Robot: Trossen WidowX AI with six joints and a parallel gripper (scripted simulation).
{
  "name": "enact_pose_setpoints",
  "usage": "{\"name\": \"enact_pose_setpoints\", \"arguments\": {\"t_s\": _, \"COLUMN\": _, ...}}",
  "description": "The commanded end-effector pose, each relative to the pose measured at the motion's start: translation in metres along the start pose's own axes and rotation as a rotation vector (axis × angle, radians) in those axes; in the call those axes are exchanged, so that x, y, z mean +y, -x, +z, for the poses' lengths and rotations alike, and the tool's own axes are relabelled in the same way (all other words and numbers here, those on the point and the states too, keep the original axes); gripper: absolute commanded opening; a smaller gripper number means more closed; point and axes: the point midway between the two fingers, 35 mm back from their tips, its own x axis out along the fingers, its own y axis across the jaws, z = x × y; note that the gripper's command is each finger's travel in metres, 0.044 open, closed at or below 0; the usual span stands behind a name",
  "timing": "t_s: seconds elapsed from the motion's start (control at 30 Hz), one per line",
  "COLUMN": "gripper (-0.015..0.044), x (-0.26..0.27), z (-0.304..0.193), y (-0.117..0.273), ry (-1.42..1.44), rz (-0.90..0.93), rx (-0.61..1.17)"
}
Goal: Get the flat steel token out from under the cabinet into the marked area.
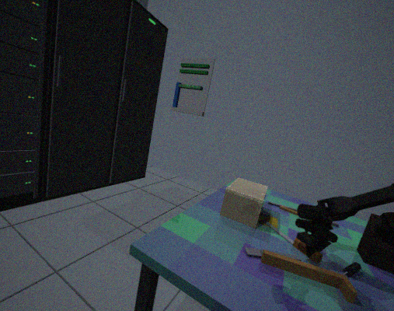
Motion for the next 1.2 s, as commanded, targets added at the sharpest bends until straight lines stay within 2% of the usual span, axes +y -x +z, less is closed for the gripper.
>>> {"name": "enact_pose_setpoints", "arguments": {"t_s": 0.0, "gripper": 0.0270, "x": 0.0000, "z": 0.0000, "y": 0.0000, "ry": 0.000, "rz": 0.004, "rx": -0.003}}
{"name": "enact_pose_setpoints", "arguments": {"t_s": 0.47, "gripper": 0.0270, "x": -0.0006, "z": -0.0007, "y": -0.0035, "ry": 0.000, "rz": 0.004, "rx": -0.003}}
{"name": "enact_pose_setpoints", "arguments": {"t_s": 0.63, "gripper": 0.0139, "x": -0.0001, "z": -0.0012, "y": -0.0016, "ry": 0.006, "rz": 0.005, "rx": 0.000}}
{"name": "enact_pose_setpoints", "arguments": {"t_s": 0.9, "gripper": 0.0085, "x": -0.0001, "z": -0.0012, "y": -0.0016, "ry": 0.006, "rz": 0.005, "rx": 0.000}}
{"name": "enact_pose_setpoints", "arguments": {"t_s": 1.0, "gripper": 0.0006, "x": -0.0001, "z": -0.0012, "y": -0.0016, "ry": 0.006, "rz": 0.005, "rx": 0.000}}
{"name": "enact_pose_setpoints", "arguments": {"t_s": 1.17, "gripper": 0.0000, "x": 0.0000, "z": 0.0000, "y": -0.0016, "ry": 0.006, "rz": 0.005, "rx": 0.000}}
